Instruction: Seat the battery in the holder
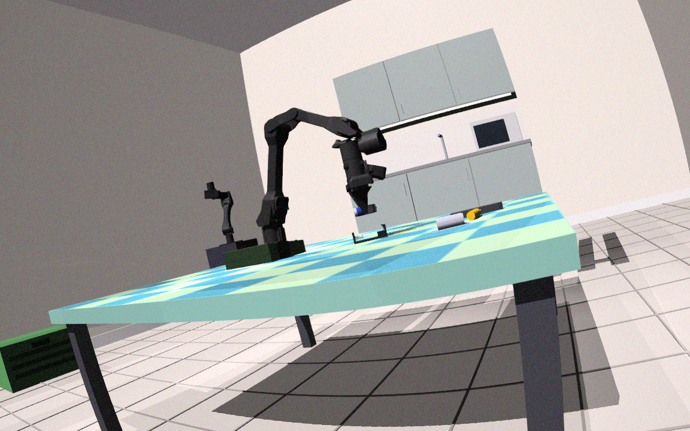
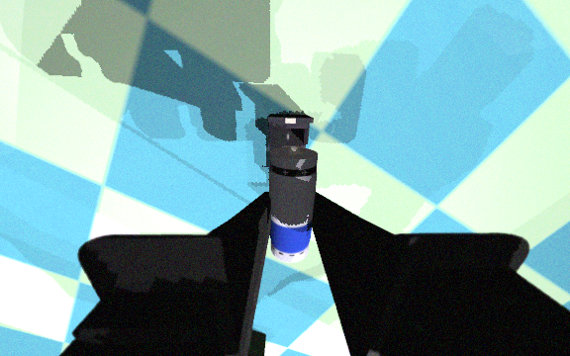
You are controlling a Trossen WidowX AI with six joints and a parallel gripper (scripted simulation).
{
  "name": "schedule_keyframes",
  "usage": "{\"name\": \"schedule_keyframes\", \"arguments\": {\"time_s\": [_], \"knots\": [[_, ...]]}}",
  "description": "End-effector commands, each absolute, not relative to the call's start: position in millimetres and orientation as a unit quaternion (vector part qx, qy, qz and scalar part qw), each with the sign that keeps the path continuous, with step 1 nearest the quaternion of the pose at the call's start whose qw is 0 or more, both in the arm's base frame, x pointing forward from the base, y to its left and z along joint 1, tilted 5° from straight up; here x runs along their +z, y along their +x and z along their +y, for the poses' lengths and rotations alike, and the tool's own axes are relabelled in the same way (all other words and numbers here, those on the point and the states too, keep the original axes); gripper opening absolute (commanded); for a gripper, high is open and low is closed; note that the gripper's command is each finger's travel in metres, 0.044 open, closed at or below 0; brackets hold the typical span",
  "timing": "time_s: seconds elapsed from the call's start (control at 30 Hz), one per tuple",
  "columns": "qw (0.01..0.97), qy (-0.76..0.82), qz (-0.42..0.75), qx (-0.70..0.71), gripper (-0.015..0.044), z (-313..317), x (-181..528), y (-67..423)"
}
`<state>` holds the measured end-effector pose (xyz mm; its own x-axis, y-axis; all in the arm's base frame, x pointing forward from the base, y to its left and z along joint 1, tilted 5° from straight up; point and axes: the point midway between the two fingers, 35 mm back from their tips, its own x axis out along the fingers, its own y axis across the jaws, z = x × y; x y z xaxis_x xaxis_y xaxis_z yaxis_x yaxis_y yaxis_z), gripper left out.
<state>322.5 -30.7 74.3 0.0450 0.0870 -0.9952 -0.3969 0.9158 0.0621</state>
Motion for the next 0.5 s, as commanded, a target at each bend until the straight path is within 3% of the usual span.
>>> {"name": "schedule_keyframes", "arguments": {"time_s": [0.0,0.47], "knots": [[0.728,-0.108,0.656,0.168,0.0083,-30,69,325],[0.781,-0.095,0.591,0.18,0.0083,-27,42,331]]}}
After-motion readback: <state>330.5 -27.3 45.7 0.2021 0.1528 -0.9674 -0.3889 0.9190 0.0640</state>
